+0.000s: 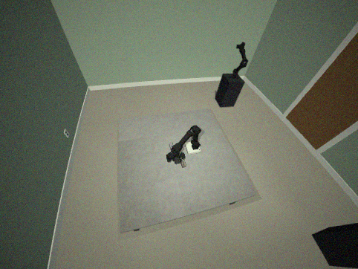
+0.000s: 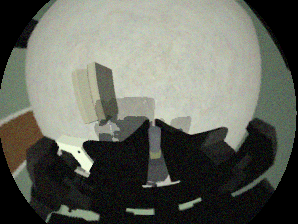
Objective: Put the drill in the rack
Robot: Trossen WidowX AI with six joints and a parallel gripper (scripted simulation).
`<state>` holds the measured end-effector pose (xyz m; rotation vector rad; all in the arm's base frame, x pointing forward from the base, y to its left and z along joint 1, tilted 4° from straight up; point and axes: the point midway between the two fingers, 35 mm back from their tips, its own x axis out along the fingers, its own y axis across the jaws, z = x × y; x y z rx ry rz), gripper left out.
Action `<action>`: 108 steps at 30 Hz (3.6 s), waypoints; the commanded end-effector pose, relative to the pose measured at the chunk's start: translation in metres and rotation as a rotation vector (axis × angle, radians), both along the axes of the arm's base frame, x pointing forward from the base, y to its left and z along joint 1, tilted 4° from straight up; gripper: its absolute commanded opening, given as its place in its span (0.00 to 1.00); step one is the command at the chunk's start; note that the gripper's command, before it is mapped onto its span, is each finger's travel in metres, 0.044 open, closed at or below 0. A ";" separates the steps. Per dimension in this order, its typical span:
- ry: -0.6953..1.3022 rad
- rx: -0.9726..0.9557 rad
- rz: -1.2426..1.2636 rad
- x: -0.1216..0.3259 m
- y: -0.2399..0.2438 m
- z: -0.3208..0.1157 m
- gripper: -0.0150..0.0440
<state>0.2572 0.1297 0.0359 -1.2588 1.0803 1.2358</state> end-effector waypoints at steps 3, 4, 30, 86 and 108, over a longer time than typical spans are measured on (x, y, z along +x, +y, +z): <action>0.000 0.005 -0.003 0.000 0.008 0.001 0.25; 0.000 0.005 -0.003 0.000 0.009 0.001 0.25; 0.001 0.008 0.003 -0.003 0.036 0.003 0.43; -0.001 0.006 -0.009 0.000 0.022 -0.002 0.27; 0.000 0.007 -0.003 -0.001 0.031 0.001 0.25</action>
